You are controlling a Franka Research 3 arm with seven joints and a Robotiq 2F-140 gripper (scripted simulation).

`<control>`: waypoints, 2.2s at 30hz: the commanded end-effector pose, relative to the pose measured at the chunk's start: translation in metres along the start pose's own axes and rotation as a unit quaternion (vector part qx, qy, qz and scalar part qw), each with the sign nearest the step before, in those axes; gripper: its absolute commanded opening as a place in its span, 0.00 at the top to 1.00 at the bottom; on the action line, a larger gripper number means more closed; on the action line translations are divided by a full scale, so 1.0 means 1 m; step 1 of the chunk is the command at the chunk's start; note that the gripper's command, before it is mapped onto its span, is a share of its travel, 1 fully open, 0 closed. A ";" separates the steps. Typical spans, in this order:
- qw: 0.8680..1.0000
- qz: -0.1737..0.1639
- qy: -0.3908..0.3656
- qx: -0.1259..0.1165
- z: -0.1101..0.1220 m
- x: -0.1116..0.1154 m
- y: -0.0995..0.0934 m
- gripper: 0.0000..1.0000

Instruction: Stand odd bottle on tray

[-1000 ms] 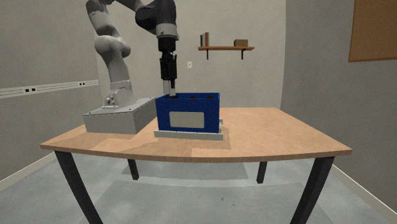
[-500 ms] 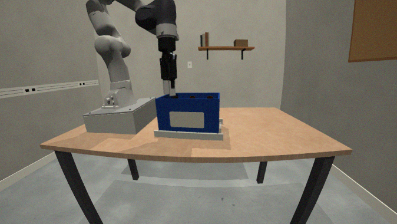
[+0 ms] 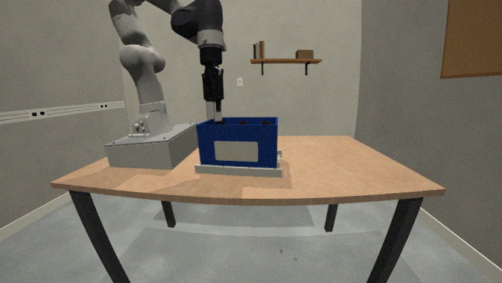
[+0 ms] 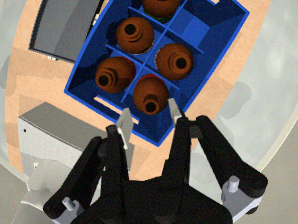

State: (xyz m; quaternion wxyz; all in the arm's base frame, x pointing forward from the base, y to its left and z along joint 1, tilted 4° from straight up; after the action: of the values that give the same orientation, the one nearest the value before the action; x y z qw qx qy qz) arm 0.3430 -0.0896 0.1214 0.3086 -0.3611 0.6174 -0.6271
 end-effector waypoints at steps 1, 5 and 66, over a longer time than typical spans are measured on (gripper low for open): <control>1.000 0.000 -0.001 0.001 0.000 0.001 0.001 0.56; 1.000 0.000 -0.001 0.001 0.000 0.001 0.001 0.56; 1.000 0.000 -0.001 0.001 0.001 0.001 0.033 0.56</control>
State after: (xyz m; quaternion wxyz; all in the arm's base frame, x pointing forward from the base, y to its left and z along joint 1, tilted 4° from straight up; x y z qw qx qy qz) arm 0.3380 -0.0930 0.0917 0.3039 -0.3641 0.6184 -0.6265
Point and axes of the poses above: the point where the finger pads meet when closed, its own y axis out along the fingers, its own z axis across the jaws, x = y × z, the point moved 4 cm from there along -y, back along the fingers, and after that the axes turned 11 degrees about -y, right-handed, at the moved point
